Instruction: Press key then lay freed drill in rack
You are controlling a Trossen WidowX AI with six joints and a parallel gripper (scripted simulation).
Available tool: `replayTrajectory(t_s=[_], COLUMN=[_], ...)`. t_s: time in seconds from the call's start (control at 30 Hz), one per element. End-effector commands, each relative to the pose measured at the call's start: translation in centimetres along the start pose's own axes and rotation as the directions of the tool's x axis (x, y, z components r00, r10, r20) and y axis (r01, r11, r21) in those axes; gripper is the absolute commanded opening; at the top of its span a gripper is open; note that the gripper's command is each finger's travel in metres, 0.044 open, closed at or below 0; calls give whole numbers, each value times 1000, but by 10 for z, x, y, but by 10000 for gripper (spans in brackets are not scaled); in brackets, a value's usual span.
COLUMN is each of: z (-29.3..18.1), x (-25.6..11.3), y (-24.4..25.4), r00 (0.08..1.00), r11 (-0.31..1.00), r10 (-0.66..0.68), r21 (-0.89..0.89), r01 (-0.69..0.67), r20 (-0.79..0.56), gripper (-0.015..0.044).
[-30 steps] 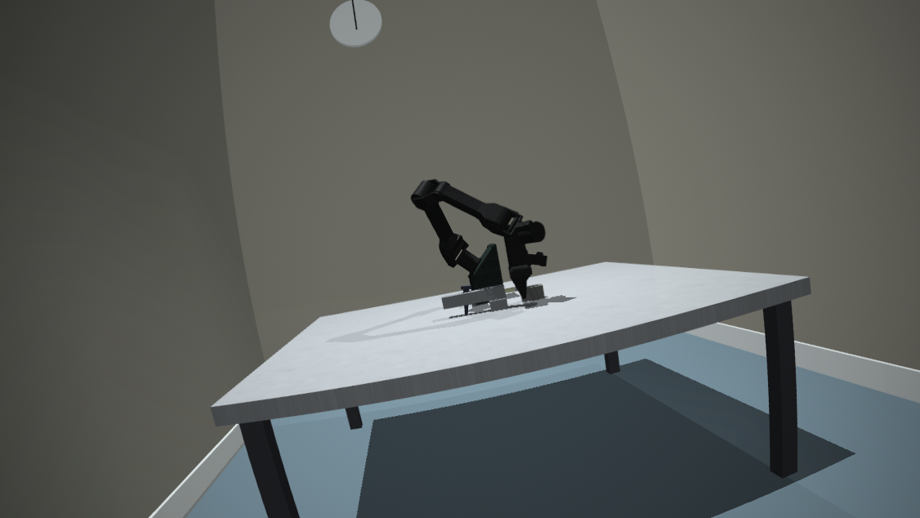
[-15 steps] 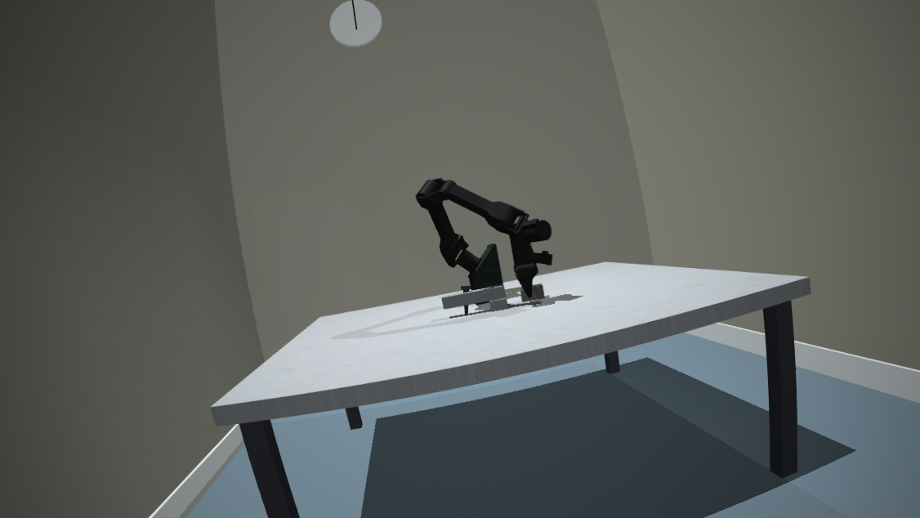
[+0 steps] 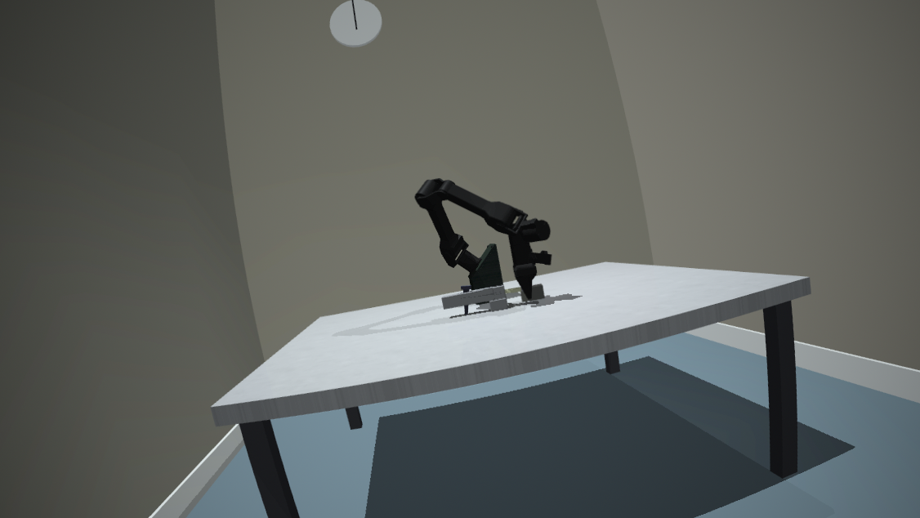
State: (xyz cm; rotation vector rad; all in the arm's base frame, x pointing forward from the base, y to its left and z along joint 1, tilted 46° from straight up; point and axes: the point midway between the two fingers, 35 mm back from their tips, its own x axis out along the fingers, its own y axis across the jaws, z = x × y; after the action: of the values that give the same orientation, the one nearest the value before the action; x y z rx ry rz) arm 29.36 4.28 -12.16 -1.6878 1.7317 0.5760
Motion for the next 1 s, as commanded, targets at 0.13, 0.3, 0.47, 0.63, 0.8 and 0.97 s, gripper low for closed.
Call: replayTrajectory(t_s=[0.13, 0.3, 0.47, 0.63, 0.8, 0.97], z=[-4, -6, -8, -9, -11, -12], x=[2, 2, 2, 3, 4, 4], y=[0, 0, 0, 0, 0, 0], r00=[1000, 1000, 1000, 1000, 1000, 1000], r11=[1000, 1000, 1000, 1000, 1000, 1000], r10=[2, 2, 2, 2, 2, 2], r21=[-3, -3, -3, -3, -3, -3], r01=[-2, -2, -2, -2, -2, -2], r20=[-2, -2, -3, -3, -3, -3], gripper=[440, 440, 440, 440, 440, 440])
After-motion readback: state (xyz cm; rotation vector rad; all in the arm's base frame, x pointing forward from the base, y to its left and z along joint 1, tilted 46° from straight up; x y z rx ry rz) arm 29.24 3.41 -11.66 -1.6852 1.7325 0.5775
